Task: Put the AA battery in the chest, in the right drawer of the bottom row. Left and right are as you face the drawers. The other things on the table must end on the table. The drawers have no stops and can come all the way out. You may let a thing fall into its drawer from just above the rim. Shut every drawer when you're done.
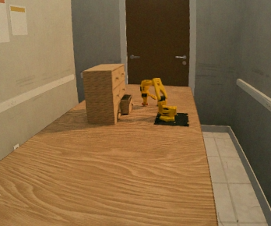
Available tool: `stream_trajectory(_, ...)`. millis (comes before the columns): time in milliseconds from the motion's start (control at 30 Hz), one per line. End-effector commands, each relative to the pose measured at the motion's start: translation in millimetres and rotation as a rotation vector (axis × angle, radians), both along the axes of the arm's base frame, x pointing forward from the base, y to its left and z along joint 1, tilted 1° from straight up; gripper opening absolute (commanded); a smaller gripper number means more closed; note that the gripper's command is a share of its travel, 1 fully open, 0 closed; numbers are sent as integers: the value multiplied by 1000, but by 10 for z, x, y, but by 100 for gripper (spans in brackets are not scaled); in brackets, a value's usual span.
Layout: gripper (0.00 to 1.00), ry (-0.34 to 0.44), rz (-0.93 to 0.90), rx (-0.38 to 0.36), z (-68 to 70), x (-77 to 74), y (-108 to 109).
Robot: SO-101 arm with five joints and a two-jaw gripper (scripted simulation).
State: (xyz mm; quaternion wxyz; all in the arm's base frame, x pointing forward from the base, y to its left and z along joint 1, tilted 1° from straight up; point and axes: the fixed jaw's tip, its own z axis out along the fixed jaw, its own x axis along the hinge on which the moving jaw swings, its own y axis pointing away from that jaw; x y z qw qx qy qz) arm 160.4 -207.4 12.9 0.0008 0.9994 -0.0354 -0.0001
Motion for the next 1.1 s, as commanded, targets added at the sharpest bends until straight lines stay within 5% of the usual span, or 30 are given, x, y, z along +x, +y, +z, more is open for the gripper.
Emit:
stream_trajectory(0, 0, -21, 2, -24, 160, 18, -28)
stream_trajectory(500, 0, -32, 2, -37, 457, 4, -7)
stream_trajectory(1067, 0, -30, -181, -27, 470, -2, 131)
